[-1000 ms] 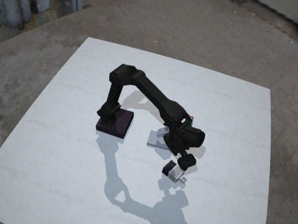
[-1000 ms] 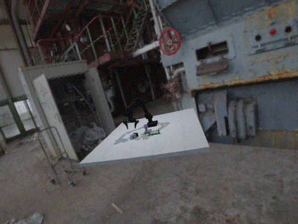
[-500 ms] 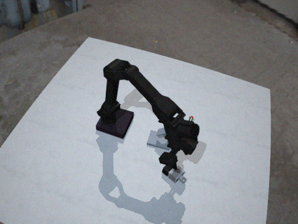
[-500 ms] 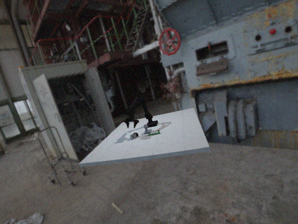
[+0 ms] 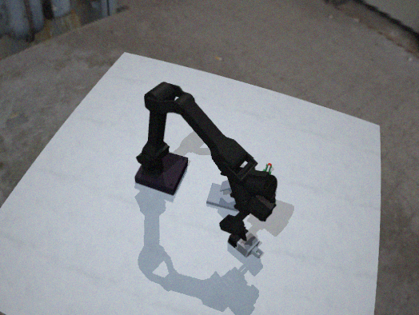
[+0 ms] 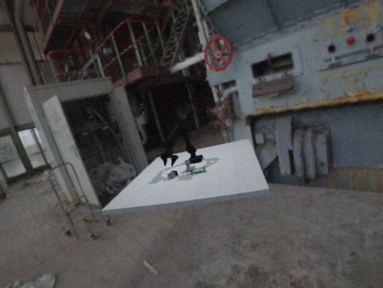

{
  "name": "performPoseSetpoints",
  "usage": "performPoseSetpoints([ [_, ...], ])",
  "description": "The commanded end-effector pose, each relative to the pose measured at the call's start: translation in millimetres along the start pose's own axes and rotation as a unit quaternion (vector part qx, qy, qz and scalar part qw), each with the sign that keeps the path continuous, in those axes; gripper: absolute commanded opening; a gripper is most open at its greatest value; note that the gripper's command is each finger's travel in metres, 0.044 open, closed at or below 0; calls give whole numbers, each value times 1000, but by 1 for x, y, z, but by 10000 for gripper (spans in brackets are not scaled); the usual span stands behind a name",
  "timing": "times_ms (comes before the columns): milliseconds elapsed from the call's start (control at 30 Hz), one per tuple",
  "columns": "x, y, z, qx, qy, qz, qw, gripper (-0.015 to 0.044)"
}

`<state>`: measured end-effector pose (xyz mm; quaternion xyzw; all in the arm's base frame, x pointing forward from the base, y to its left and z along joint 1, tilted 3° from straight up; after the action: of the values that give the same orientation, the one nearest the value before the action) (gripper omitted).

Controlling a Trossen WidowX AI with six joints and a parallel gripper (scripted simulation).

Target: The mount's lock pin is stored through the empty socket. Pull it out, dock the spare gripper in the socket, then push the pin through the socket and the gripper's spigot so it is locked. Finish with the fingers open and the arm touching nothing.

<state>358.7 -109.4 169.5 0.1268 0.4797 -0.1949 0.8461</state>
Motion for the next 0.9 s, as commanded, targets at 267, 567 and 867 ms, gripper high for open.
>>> performPoseSetpoints([
  [267, 45, -5, -31, 7, 6, -1, 1000, 440],
  [567, 58, -5, -37, 7, 6, -1, 1000, 440],
  [867, 71, -6, -44, 7, 6, -1, 1000, 440],
])
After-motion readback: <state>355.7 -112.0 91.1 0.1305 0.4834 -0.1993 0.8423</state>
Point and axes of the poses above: the point midway between the two fingers, 35 mm back from their tips, its own x axis out along the fingers, its own y axis across the jaws, z = x × y, the point moved 7 cm from there along -x, back along the fingers, and after that the axes turned 7 degrees about x, right-handed, at the moved point
